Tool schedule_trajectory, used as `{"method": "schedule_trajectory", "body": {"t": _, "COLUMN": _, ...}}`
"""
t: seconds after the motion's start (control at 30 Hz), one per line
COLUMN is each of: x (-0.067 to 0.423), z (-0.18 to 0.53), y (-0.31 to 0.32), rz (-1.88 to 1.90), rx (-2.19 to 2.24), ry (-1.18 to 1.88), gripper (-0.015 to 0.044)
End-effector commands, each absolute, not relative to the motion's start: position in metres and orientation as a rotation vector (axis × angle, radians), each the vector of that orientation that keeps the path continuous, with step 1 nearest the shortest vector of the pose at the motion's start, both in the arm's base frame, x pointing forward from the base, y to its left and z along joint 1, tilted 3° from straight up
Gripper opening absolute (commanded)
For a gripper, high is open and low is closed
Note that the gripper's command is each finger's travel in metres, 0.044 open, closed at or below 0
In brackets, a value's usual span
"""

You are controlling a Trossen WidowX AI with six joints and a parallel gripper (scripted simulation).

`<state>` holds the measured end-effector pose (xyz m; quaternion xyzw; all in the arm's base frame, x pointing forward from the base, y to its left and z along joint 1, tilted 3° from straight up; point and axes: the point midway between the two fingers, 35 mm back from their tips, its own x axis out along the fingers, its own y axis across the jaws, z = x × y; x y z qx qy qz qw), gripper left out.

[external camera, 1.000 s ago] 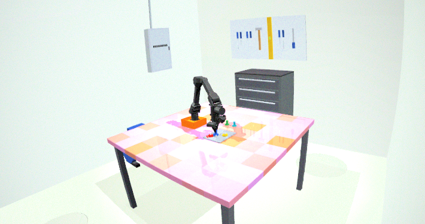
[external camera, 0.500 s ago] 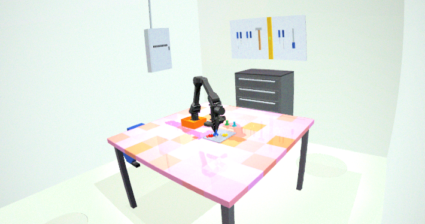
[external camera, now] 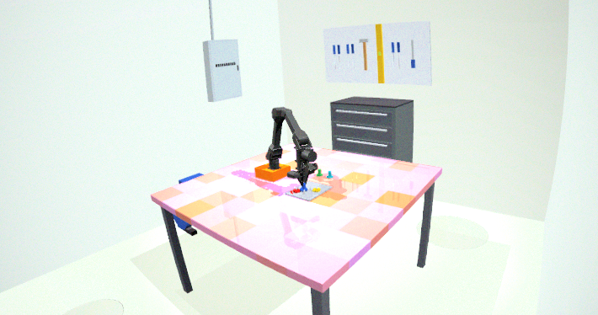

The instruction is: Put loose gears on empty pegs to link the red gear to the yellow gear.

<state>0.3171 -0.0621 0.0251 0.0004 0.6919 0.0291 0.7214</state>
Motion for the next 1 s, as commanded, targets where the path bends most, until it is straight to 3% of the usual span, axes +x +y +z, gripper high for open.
{"method": "schedule_trajectory", "body": {"t": 0.0, "x": 0.3151, "z": 0.0237, "y": -0.0625, "rz": 0.139, "rx": -0.078, "ry": 1.528, "gripper": 0.0}}
{"method": "schedule_trajectory", "body": {"t": 0.43, "x": 0.3171, "z": 0.0231, "y": -0.0616, "rz": 0.359, "rx": -0.306, "ry": 1.499, "gripper": 0.0}}
{"method": "schedule_trajectory", "body": {"t": 0.97, "x": 0.3161, "z": 0.0218, "y": -0.0637, "rz": 0.095, "rx": -0.032, "ry": 1.531, "gripper": 0.0}}
